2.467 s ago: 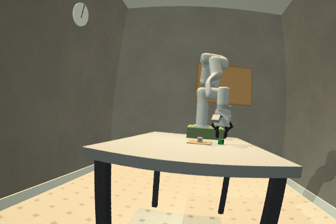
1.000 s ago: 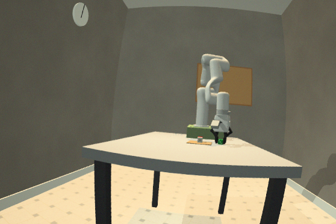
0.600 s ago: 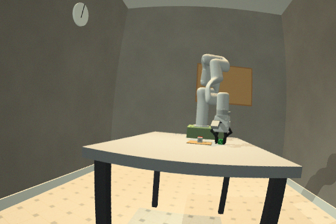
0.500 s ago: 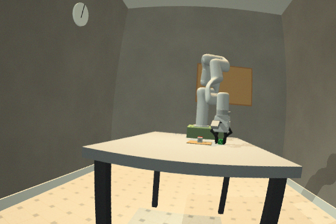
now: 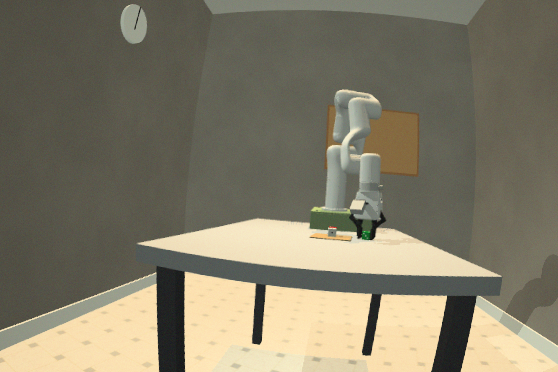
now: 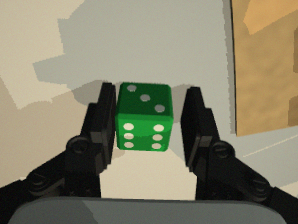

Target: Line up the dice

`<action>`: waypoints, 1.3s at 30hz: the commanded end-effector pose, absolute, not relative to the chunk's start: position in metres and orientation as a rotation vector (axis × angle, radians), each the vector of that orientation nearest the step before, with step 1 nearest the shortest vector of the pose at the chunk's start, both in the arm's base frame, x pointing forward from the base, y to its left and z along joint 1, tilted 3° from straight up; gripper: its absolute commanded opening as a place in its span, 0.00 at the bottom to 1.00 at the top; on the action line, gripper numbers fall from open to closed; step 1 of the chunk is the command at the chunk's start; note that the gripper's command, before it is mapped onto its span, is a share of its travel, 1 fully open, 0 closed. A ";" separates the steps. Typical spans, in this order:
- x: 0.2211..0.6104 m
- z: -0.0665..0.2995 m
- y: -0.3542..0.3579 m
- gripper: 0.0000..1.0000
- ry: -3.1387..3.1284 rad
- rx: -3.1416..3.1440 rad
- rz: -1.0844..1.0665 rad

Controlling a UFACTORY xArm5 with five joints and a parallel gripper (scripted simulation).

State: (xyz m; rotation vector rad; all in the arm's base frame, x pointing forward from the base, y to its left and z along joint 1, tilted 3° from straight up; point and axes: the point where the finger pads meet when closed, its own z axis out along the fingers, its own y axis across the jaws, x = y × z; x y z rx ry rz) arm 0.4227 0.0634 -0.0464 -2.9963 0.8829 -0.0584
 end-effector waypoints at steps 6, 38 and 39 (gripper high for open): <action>0.424 -0.045 0.064 0.47 0.882 -2.995 -0.063; 0.424 -0.045 0.064 0.27 0.882 -2.995 -0.063; 0.424 -0.045 0.064 0.27 0.882 -2.995 -0.063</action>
